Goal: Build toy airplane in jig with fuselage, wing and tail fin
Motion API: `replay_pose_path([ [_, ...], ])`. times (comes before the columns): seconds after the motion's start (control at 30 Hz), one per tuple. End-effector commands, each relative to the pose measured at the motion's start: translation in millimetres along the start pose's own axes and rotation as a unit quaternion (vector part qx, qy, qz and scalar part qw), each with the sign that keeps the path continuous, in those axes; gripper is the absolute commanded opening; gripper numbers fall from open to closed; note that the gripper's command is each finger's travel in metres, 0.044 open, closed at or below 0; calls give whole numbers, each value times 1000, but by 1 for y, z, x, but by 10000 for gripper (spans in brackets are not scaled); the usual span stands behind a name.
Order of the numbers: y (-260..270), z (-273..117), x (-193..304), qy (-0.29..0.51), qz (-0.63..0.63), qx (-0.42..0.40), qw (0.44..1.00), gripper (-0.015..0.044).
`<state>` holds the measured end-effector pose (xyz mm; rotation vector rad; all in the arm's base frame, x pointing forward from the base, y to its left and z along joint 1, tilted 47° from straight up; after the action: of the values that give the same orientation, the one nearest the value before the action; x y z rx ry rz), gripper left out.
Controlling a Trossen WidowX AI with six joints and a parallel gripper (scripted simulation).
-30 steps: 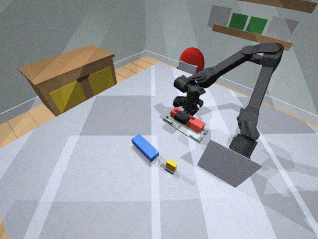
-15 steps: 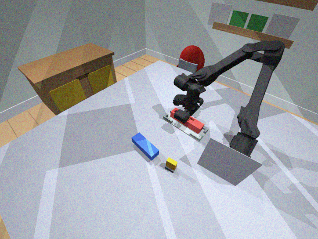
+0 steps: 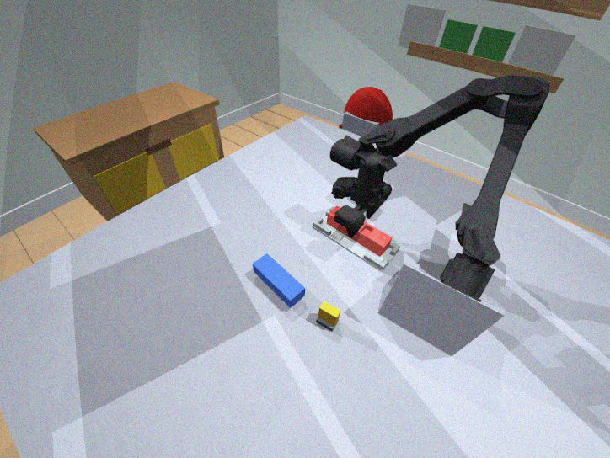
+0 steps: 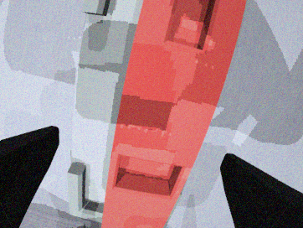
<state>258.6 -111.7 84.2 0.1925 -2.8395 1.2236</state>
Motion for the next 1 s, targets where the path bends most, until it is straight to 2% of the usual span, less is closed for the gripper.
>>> replay_pose_path([
  [0.0, -2, -50, -5, -16, 4, 3, 1000, 440],
  [0.07, -2, -79, -1, -16, 3, 5, 1000, 440],
  [0.13, -3, -89, 2, -16, 3, 7, 1000, 440],
  [0.63, 12, -85, -9, -18, 60, 4, 998, 440],
  [0.97, 128, -90, -84, -21, 59, -8, 998, 440],
])
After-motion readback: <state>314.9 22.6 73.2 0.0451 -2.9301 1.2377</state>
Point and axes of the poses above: the point midway between the two fingers, 35 mm back from their tips, its own z axis out along the fingers, its own y axis across the jaws, x = y × z, the point moved 4 cm from there along -z, back along the fingers, and after that the axes turned 10 degrees about -z, right-handed, at the moved point
